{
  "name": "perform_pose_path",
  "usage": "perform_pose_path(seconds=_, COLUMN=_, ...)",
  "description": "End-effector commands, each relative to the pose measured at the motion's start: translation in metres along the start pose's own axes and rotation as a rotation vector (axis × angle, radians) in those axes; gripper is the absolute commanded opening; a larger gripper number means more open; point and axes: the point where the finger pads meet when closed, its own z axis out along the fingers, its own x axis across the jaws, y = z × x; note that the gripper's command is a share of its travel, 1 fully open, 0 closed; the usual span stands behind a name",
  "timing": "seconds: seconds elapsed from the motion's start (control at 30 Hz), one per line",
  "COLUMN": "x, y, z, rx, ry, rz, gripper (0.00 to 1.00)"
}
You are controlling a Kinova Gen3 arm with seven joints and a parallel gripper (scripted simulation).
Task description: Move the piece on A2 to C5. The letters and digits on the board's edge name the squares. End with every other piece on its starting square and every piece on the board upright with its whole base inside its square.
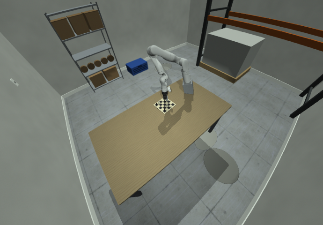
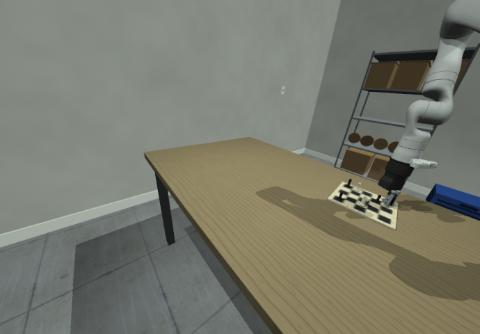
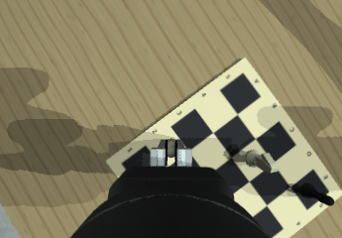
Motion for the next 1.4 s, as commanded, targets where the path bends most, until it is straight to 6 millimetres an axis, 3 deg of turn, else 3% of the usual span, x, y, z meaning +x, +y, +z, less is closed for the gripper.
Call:
perform_pose_path(seconds=0.0, x=-0.001, y=0.004, z=0.001, rx=-0.007, ry=-0.002, rz=0.011, gripper=0.0)
perform_pose_path(seconds=0.87, x=-0.001, y=0.004, z=0.0, rx=-0.007, ry=-0.002, rz=0.011, gripper=0.0)
perform_pose_path(seconds=1.37, x=-0.003, y=0.001, z=-0.015, rx=-0.001, ry=-0.007, rz=0.006, gripper=0.0)
